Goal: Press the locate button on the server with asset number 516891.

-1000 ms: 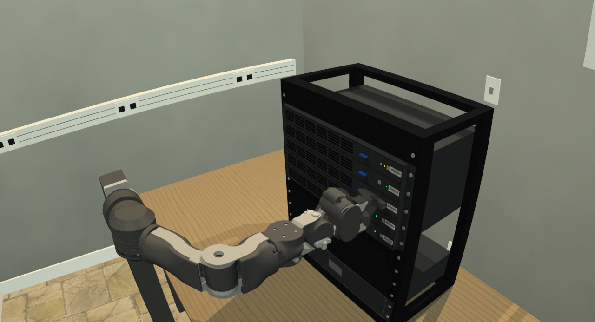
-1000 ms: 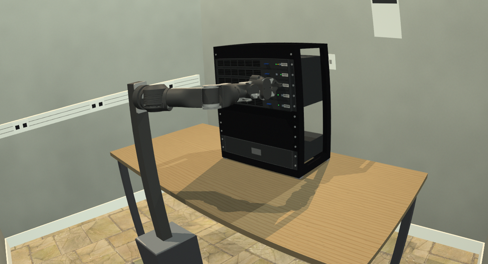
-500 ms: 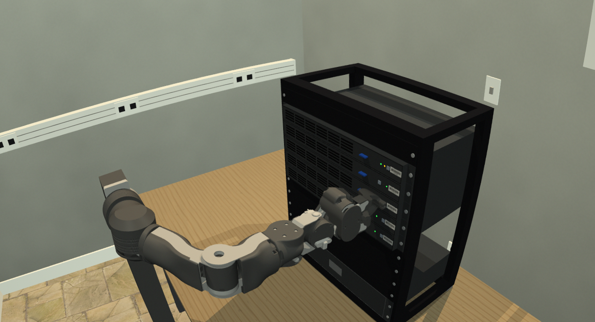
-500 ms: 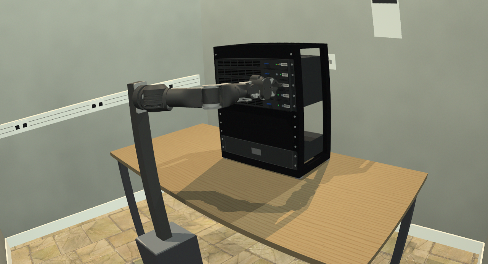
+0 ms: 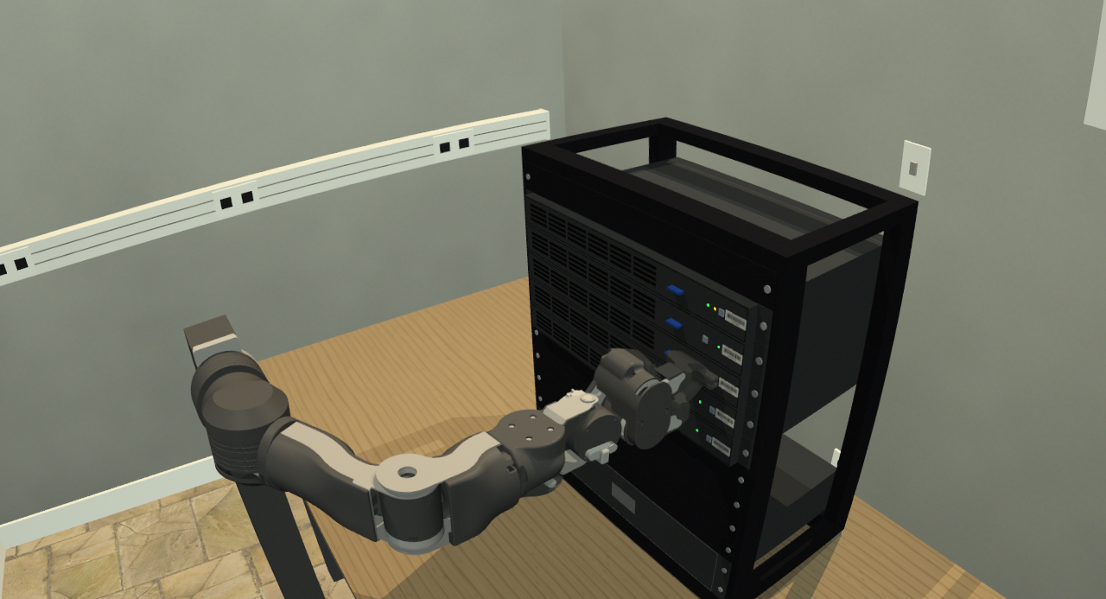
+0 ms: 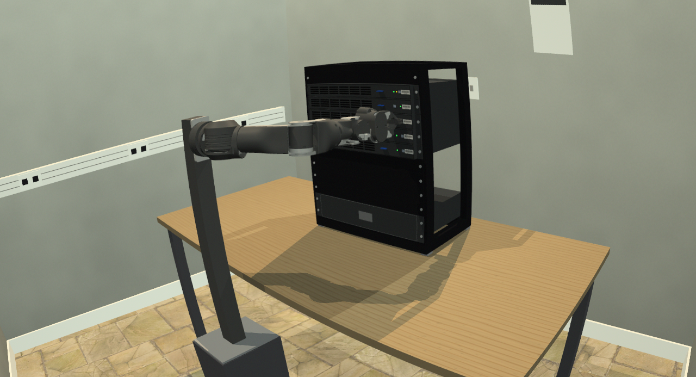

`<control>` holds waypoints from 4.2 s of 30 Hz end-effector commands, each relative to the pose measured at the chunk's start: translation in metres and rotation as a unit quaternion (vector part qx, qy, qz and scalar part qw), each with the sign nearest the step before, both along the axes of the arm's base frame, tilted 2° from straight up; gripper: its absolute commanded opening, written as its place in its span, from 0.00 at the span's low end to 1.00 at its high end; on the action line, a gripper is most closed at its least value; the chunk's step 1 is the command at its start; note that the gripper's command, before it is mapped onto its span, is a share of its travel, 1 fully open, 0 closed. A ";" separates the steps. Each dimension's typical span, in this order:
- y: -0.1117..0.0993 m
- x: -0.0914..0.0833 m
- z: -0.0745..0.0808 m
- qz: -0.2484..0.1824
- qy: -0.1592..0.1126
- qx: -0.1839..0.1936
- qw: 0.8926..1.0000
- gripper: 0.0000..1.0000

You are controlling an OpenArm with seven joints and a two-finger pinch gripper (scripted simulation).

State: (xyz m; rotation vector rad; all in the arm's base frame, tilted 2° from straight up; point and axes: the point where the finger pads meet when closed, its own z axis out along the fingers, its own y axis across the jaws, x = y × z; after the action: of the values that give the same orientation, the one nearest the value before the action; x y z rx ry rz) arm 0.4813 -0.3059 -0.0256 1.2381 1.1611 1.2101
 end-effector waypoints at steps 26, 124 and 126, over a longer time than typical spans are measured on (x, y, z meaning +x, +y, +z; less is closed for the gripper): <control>0.002 -0.031 0.001 0.001 0.001 0.000 1.000 0.00; 0.005 -0.134 0.000 0.001 0.001 0.000 1.000 1.00; 0.005 -0.134 0.000 0.001 0.001 0.000 1.000 1.00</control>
State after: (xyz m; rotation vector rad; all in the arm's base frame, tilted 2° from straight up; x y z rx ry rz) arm 0.3481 -0.3006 -0.0254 1.2373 1.1657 1.2085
